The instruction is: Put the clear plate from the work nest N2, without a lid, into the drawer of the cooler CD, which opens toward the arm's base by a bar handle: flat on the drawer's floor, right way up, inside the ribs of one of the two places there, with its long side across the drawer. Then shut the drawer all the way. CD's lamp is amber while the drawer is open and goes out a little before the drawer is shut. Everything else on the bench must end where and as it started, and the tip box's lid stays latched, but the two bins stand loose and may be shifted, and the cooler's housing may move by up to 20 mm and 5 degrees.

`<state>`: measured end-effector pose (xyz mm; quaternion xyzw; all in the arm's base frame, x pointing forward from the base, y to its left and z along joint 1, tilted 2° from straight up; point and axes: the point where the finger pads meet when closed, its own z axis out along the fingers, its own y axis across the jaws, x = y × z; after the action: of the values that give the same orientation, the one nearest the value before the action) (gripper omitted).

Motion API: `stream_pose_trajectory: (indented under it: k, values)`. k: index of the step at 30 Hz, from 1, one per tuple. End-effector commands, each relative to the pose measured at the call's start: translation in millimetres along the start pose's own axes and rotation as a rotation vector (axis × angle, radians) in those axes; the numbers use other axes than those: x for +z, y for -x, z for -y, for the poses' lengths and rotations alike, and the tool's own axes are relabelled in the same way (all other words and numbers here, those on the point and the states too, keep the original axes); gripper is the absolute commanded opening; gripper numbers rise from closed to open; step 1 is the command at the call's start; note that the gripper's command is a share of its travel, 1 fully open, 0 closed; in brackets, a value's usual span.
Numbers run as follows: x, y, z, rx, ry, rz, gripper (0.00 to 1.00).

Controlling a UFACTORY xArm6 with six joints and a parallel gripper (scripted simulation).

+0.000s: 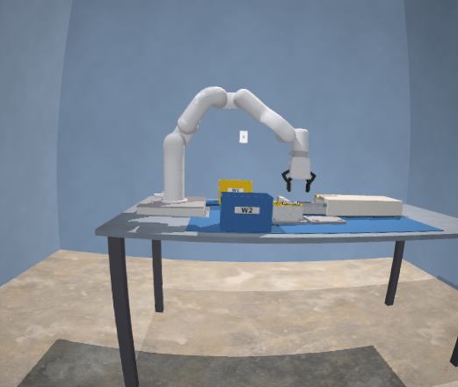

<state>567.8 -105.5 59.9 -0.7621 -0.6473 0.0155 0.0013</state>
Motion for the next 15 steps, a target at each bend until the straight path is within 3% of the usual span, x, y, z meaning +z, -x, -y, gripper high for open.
stream_pose_trajectory:
  k: [1,15]
  values:
    - [-11.2,0,-1,0.0,0.005,0.0,1.0]
    - [-31.2,0,-1,0.0,0.005,0.0,1.0]
